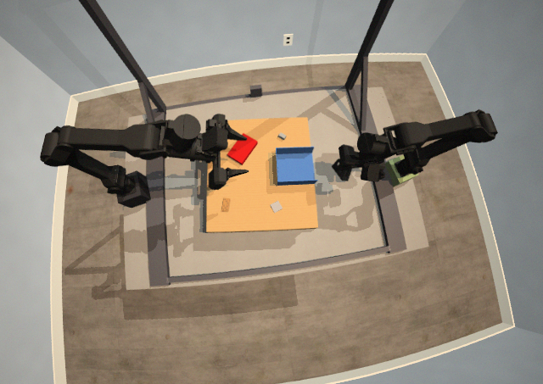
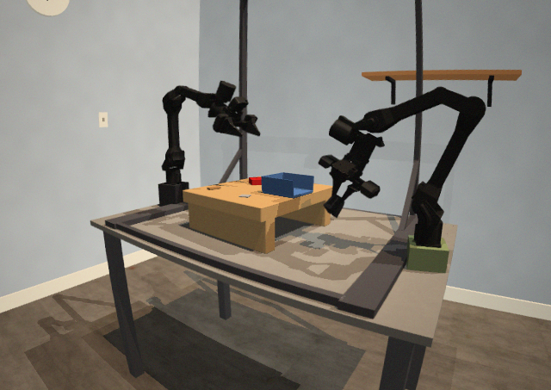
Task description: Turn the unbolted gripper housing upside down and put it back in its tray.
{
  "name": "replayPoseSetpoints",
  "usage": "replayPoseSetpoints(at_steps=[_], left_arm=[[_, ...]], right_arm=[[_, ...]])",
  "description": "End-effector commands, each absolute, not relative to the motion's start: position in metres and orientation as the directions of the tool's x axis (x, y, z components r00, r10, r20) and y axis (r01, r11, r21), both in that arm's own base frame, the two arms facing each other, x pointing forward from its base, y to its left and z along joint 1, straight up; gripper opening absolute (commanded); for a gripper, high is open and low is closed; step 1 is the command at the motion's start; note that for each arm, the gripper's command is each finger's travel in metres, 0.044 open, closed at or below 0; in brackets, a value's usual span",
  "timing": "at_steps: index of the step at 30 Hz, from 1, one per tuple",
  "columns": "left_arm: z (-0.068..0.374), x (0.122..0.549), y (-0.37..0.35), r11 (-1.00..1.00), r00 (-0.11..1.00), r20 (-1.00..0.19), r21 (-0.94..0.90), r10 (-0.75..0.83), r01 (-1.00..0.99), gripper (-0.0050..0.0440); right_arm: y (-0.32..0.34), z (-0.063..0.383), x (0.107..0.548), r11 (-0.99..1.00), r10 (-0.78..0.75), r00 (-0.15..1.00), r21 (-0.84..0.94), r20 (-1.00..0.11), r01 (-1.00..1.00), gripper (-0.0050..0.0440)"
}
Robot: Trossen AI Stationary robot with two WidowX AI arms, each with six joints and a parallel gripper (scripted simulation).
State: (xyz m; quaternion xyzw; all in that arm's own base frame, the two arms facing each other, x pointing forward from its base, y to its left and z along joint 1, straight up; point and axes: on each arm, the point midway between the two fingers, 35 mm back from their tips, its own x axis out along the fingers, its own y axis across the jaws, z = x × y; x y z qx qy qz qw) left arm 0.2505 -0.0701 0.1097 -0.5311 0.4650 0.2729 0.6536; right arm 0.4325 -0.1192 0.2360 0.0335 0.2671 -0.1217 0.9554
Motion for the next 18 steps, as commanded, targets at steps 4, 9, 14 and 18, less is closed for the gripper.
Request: replayPoseSetpoints(at_steps=[4, 9, 14, 18], left_arm=[[0.1147, 0.2500, -0.0702, 0.269, 0.524, -0.834, -0.553, -0.177, -0.789, 0.0118], [0.1149, 0.2500, -0.0701, 0.268, 0.526, -0.832, -0.555, -0.177, -0.788, 0.0118], [0.1180, 0.2500, -0.0701, 0.268, 0.526, -0.832, -0.555, -0.177, -0.788, 0.0118], [0.1220, 0.2499, -0.0701, 0.268, 0.526, -0.832, -0.555, -0.177, -0.788, 0.0118]], right_arm=[[-0.1188, 0.2461, 0.4331, 0.969, -0.213, 0.841, -0.001, -0.498, 0.245, 0.0440], [-0.1188, 0.2461, 0.4331, 0.969, -0.213, 0.841, -0.001, -0.498, 0.245, 0.0440], [-0.1188, 0.2461, 0.4331, 0.969, -0.213, 0.841, -0.001, -0.498, 0.245, 0.0440], [-0.1188, 0.2461, 0.4331, 0.969, -0.213, 0.841, -0.001, -0.498, 0.245, 0.0440]])
